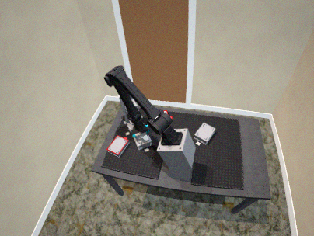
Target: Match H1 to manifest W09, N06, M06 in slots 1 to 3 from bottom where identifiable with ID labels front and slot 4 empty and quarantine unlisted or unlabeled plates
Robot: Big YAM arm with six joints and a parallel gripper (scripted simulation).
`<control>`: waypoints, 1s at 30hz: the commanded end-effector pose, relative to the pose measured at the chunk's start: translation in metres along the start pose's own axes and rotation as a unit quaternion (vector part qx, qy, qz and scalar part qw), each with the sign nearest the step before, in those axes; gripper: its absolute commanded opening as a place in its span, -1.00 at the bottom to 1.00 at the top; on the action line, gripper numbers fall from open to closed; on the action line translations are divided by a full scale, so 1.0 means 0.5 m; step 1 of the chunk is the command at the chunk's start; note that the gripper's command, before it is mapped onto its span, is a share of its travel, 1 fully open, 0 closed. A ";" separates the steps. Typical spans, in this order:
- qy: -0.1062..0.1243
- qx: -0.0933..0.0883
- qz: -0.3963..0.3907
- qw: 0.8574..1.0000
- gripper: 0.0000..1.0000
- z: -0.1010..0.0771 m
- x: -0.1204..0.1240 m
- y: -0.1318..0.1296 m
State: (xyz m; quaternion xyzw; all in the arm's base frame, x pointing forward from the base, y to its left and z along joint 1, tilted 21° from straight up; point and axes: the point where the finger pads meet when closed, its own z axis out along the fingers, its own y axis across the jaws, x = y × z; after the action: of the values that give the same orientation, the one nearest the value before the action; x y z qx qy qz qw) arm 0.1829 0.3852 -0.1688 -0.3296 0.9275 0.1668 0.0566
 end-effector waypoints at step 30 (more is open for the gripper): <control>-0.010 -0.002 0.001 1.000 0.72 -0.017 -0.016 0.005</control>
State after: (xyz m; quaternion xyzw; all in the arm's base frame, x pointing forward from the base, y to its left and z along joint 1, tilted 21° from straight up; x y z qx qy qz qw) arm 0.1843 0.3887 -0.1707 -0.3292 0.9271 0.1694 0.0584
